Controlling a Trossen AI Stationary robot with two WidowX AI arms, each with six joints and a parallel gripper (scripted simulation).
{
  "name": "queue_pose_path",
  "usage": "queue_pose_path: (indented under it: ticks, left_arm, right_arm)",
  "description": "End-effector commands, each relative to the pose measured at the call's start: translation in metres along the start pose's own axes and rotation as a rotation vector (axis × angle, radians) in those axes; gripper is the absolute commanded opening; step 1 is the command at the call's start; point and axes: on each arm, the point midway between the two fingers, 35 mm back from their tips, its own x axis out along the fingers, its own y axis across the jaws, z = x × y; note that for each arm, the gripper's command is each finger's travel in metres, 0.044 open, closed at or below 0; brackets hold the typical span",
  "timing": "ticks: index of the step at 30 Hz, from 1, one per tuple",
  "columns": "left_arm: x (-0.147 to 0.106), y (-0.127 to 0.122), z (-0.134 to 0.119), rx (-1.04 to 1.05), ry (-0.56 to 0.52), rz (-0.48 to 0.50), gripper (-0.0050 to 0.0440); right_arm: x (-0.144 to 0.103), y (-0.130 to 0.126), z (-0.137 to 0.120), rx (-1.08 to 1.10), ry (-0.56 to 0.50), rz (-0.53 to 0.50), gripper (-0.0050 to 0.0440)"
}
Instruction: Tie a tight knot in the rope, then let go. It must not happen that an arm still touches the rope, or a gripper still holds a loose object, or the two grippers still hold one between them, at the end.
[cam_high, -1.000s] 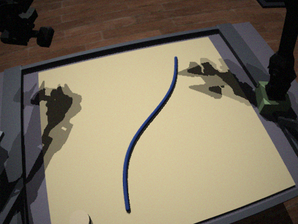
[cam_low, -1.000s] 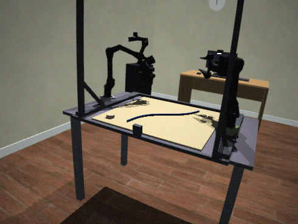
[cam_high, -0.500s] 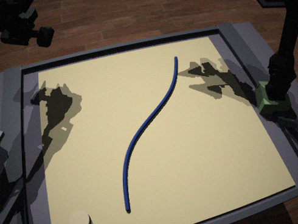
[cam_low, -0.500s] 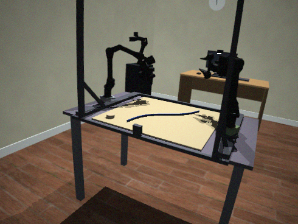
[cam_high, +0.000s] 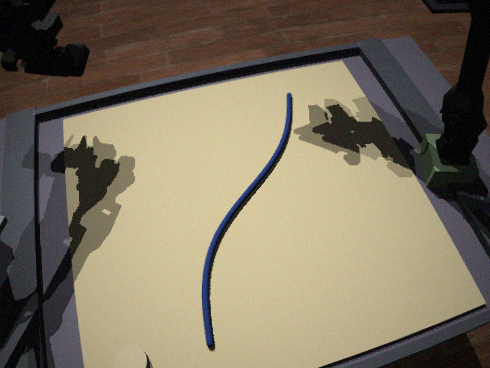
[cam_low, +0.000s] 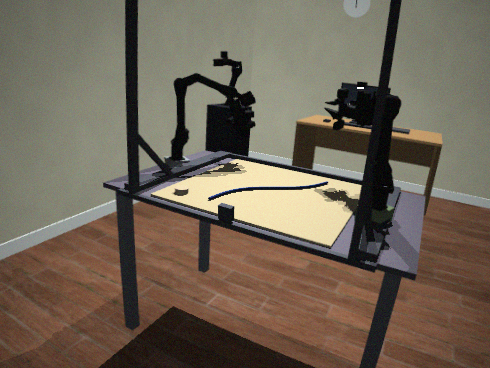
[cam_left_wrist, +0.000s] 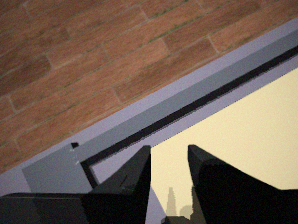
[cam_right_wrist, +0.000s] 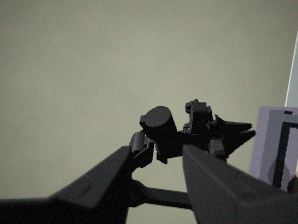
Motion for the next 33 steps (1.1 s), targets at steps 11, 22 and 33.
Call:
queue_pose_path:
  ticks: [11, 22, 33]
  left_arm:
    - [-0.014, -0.011, 0.006, 0.011, 0.002, -0.028, 0.0100]
    - [-0.024, -0.023, 0.006, 0.028, 0.033, -0.048, 0.0100]
    - [-0.037, -0.038, 0.005, 0.052, 0.075, -0.073, 0.0100]
  right_arm:
    - [0.034, -0.003, -0.056, 0.166, 0.033, -0.085, 0.0100]
    - [0.059, -0.025, -0.134, 0.342, 0.070, -0.255, 0.0100]
    - [0.056, -0.055, -0.239, 0.469, 0.099, -0.523, 0.0100]
